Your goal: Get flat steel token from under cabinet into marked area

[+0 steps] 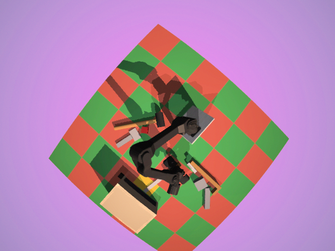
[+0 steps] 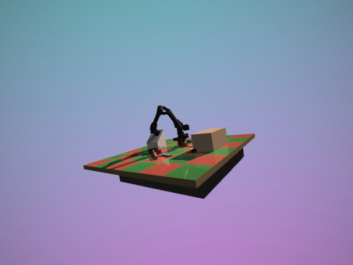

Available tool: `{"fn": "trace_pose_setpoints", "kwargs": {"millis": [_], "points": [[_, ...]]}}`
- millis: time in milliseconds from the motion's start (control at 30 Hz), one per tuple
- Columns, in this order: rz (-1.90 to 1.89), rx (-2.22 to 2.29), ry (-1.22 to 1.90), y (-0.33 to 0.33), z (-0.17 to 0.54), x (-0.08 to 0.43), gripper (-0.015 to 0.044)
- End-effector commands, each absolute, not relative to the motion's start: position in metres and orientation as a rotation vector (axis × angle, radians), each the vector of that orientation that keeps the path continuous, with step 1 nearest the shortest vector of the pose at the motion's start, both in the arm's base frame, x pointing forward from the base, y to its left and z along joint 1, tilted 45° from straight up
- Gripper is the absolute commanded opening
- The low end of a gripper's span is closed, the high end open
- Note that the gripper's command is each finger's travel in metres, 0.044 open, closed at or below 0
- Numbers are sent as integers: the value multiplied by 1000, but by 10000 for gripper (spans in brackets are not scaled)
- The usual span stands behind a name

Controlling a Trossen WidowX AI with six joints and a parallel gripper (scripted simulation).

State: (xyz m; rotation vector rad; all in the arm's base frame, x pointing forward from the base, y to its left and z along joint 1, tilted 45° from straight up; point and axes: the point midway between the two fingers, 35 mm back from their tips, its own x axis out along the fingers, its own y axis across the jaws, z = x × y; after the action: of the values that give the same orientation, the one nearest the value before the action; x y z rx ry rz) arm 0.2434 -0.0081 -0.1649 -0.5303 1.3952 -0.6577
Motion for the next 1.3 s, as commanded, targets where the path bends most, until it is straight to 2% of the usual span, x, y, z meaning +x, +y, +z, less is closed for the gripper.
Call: {"fn": "trace_pose_setpoints", "kwargs": {"millis": [0, 1267], "points": [[-659, -534, 1404, -9, -167, 231, 0], [-793, -368, 1314, -5, -166, 232, 0]]}}
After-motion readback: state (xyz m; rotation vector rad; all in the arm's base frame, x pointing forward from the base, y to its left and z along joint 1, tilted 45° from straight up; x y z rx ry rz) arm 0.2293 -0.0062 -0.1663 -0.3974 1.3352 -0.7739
